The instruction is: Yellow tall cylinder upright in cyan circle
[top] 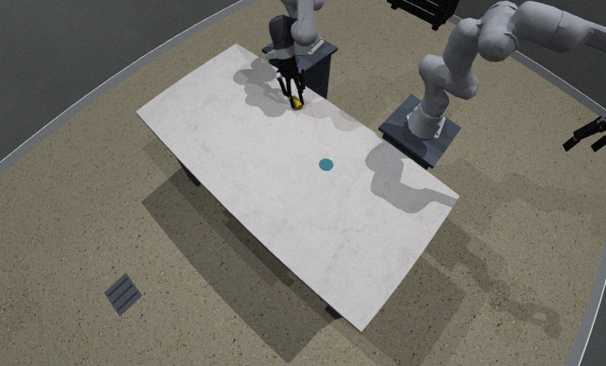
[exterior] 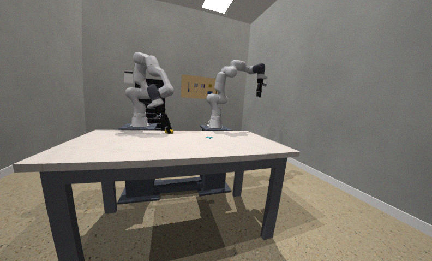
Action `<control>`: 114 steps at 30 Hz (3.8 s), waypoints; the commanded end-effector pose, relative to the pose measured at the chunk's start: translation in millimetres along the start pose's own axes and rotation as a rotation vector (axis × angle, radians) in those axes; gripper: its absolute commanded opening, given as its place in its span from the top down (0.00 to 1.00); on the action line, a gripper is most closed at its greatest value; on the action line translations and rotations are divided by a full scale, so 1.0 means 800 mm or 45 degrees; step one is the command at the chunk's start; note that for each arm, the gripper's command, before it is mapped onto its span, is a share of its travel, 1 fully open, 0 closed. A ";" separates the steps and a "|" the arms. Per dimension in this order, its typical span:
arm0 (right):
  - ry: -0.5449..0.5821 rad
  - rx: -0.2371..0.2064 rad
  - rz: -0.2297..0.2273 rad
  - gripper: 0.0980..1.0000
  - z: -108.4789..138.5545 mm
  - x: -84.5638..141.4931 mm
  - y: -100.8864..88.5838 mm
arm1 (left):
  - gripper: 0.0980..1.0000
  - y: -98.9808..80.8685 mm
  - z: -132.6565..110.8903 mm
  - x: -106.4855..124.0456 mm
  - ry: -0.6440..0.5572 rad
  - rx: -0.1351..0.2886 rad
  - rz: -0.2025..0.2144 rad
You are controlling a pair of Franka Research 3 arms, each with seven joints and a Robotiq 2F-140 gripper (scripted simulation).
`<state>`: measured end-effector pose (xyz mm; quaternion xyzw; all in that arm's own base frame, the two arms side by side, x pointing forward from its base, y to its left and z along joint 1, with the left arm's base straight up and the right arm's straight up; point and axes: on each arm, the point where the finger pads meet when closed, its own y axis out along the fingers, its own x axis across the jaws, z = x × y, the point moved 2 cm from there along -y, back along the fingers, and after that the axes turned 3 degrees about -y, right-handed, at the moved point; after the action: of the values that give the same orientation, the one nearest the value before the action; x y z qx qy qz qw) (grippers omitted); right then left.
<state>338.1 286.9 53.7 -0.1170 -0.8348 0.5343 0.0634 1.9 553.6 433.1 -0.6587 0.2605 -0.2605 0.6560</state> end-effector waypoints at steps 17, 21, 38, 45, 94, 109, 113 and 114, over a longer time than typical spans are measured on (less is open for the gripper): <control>-0.008 -0.002 0.001 1.00 -0.001 0.000 0.001 | 0.00 0.000 0.000 0.000 0.000 0.000 0.000; -0.008 -0.002 0.001 1.00 -0.001 0.000 0.001 | 0.00 0.000 0.000 0.000 0.000 0.000 0.000; -0.008 -0.002 0.001 1.00 -0.002 0.000 -0.001 | 0.00 0.000 0.000 0.000 0.000 0.000 0.000; -0.008 -0.002 0.001 1.00 -0.009 0.000 -0.016 | 0.00 0.000 0.000 0.000 0.000 0.000 0.000; 0.001 -0.001 -0.003 1.00 -0.038 -0.002 -0.078 | 0.00 0.000 0.000 0.000 0.000 0.000 0.000; 0.072 0.002 -0.028 1.00 -0.044 -0.004 -0.073 | 0.00 0.000 0.000 0.000 0.000 0.000 0.000; 0.114 0.004 -0.044 1.00 -0.047 -0.005 -0.070 | 0.00 0.000 0.000 0.000 0.000 0.000 0.000; 0.126 0.004 -0.048 1.00 -0.048 -0.005 -0.070 | 0.00 0.000 0.000 0.000 0.000 0.000 0.000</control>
<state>344.0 294.2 121.3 -0.1192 -0.8354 0.5291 0.0891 1.9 553.6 433.1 -0.6587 0.2605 -0.2605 0.6560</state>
